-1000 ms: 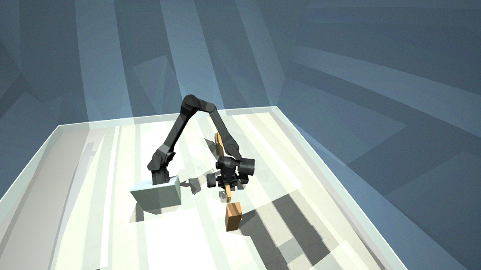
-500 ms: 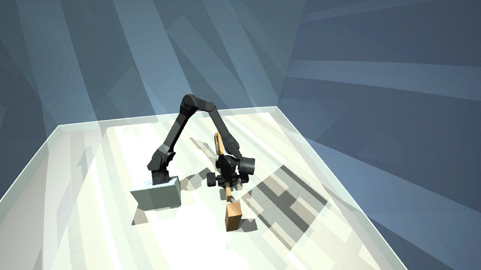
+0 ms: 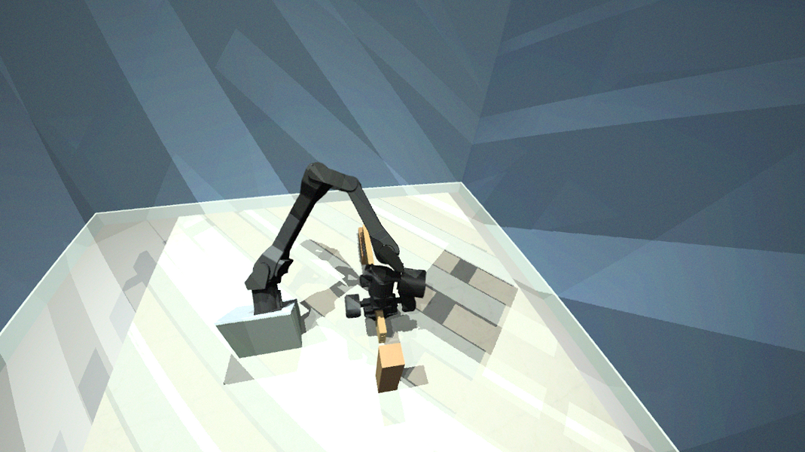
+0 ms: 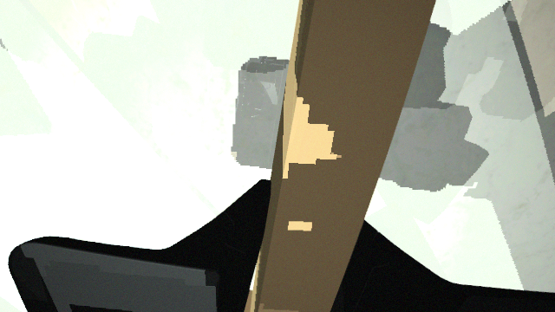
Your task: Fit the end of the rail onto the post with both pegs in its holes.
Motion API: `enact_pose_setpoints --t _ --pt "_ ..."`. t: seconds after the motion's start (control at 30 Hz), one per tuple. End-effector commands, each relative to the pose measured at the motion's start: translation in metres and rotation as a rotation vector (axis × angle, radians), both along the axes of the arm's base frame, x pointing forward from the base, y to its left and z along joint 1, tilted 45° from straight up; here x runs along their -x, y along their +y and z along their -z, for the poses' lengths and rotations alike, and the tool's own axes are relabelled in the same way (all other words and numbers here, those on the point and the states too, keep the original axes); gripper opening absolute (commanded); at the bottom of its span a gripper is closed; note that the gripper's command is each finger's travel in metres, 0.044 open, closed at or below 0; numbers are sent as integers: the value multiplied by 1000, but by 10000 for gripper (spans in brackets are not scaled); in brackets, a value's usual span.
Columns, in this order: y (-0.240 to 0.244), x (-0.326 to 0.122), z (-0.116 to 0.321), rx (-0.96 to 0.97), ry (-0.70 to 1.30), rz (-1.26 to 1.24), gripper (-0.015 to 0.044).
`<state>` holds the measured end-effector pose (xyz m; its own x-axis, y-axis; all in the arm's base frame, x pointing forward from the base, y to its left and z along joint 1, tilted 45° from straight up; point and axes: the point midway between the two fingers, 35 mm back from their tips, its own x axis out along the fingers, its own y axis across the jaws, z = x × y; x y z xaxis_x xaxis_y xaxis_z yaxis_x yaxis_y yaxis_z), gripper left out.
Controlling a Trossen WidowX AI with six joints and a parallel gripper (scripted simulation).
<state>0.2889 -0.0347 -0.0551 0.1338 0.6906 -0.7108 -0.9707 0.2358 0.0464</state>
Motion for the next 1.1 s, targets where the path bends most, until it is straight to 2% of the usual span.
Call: enact_pose_setpoints --t 0.0,1.07 --pt "-2 0 0 2 0 5 0" --pt "-2 1 1 2 0 5 0"
